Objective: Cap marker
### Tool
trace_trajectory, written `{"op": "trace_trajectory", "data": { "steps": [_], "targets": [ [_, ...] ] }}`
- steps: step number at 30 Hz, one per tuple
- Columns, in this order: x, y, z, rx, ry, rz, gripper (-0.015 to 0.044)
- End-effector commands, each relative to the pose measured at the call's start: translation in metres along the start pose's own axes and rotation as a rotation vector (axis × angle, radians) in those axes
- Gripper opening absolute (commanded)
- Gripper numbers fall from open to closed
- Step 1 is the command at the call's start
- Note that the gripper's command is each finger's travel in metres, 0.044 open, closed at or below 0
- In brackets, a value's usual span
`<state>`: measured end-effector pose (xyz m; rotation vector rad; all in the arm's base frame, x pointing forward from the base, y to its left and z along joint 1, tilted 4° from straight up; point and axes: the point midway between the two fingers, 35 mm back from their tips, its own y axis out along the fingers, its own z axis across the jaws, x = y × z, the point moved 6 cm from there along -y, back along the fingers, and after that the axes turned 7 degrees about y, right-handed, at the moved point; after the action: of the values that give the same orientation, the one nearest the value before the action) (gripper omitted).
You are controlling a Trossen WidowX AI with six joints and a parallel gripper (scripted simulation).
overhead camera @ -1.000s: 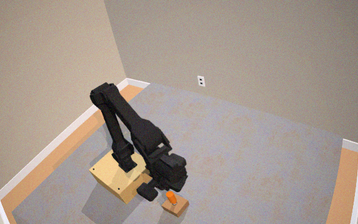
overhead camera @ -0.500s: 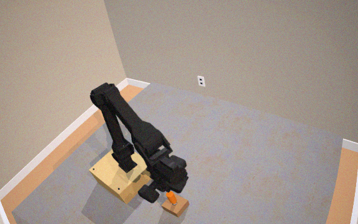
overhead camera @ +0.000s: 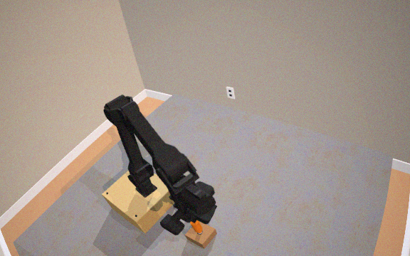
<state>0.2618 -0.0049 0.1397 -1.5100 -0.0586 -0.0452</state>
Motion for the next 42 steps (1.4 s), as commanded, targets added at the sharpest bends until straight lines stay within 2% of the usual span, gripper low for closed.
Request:
{"op": "trace_trajectory", "data": {
  "steps": [1, 15, 22, 28, 42],
  "targets": [
    [0.000, 0.008, 0.000, 0.004, -0.001, 0.008, 0.0000],
    [0.002, 0.005, 0.001, 0.004, -0.004, -0.007, 0.0000],
    [0.003, -0.074, 0.000, 0.003, -0.004, -0.006, 0.0000],
    [0.002, -0.082, 0.000, 0.003, -0.004, -0.005, 0.0000],
    [0.002, -0.082, 0.000, 0.003, -0.004, -0.005, 0.0368]
  ]
}}
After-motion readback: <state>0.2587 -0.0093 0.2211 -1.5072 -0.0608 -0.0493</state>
